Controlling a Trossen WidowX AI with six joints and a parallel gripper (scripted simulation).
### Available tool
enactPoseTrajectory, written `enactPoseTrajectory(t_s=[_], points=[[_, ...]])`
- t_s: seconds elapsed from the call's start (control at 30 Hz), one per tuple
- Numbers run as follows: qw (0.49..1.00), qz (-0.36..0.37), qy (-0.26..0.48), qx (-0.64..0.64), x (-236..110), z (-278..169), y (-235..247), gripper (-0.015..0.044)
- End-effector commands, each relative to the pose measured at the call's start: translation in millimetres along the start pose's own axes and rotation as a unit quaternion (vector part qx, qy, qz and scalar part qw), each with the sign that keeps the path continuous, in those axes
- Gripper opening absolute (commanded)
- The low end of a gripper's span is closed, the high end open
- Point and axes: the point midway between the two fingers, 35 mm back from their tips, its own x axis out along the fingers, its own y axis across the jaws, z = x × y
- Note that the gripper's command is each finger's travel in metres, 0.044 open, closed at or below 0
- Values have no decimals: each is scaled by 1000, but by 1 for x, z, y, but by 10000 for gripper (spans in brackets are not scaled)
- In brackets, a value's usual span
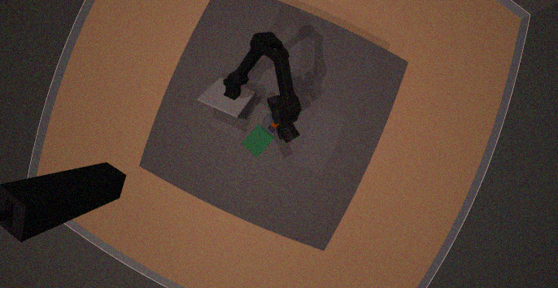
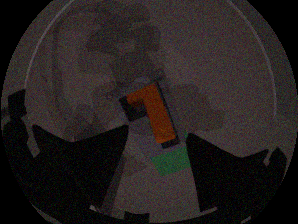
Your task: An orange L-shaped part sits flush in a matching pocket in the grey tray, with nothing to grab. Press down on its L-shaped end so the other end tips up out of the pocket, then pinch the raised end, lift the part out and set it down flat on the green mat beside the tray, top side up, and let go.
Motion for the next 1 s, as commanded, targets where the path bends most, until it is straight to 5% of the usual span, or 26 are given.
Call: enactPoseTrajectory(t_s=[0.0,0.97], points=[[964,1,4,-264,-1,-23,-16,280],[964,1,4,-264,44,-23,-16,280]])
